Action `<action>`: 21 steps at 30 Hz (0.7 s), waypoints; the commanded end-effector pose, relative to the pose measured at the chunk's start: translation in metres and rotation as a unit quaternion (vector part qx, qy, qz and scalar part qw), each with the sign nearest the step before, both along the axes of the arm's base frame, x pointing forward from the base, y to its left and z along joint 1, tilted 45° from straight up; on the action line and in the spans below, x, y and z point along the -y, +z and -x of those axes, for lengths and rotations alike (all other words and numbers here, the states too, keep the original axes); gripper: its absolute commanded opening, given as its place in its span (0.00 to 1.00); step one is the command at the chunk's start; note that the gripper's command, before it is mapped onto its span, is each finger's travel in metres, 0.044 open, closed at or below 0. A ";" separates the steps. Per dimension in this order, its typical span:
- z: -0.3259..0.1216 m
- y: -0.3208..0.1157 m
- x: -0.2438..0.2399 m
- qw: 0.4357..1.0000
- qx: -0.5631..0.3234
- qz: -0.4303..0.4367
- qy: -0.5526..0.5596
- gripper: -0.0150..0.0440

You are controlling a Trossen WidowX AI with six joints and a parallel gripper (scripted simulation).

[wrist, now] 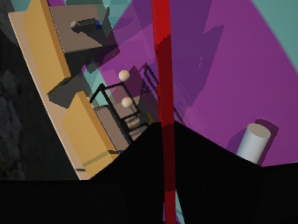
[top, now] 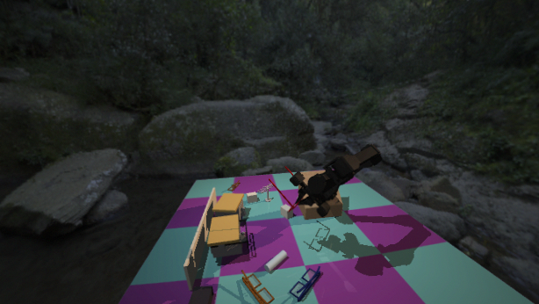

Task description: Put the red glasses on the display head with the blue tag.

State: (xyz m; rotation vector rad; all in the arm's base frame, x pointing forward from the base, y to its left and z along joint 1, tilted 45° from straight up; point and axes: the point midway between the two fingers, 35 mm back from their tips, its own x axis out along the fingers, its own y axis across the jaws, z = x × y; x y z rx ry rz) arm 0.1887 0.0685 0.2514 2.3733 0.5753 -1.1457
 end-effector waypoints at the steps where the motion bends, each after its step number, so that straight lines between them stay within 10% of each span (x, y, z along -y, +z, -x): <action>1: 0.000 0.000 0.000 1.000 0.000 0.002 0.002 0.25; 21: -0.038 -0.054 0.007 0.984 -0.110 0.047 0.129 0.25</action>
